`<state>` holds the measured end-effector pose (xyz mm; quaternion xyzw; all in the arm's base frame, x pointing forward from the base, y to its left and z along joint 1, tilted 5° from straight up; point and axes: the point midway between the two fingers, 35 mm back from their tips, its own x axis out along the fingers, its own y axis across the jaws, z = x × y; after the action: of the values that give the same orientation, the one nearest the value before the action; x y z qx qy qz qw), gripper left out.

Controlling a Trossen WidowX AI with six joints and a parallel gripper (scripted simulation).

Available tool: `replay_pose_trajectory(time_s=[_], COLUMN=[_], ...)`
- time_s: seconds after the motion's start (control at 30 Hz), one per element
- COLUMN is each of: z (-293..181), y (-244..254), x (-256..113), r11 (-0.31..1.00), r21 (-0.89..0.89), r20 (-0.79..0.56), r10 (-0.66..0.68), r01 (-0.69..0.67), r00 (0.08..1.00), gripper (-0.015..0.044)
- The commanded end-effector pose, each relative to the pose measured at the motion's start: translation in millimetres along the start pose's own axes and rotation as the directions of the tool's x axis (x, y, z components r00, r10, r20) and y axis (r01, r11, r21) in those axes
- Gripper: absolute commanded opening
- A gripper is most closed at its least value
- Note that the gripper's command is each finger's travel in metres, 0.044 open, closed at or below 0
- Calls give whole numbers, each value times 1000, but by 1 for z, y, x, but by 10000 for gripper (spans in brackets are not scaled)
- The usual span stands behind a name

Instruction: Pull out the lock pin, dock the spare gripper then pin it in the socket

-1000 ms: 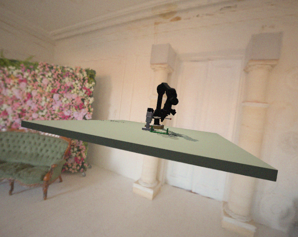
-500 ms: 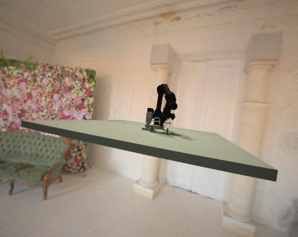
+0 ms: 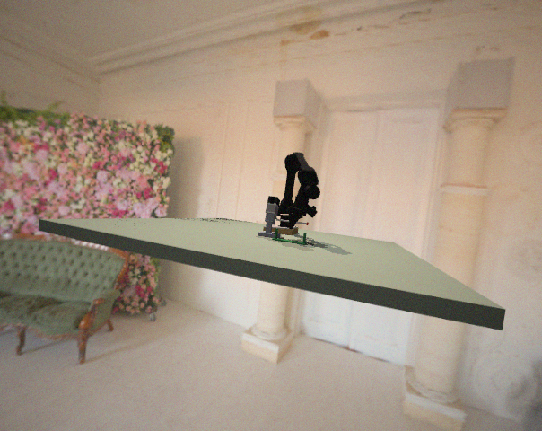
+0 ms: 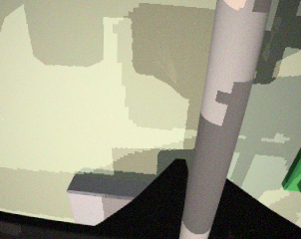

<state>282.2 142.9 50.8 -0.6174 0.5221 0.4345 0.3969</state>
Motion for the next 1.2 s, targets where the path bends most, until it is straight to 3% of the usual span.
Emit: replay_pose_trajectory(time_s=[0.0,1.17], z=[-4,-23], y=[-2,-2], x=[0,6], r11=[1000,1000], r21=[1,-1], r20=[1,1], r10=[-1,8], r01=[1,-8], r00=[1000,1000], gripper=[0,0])
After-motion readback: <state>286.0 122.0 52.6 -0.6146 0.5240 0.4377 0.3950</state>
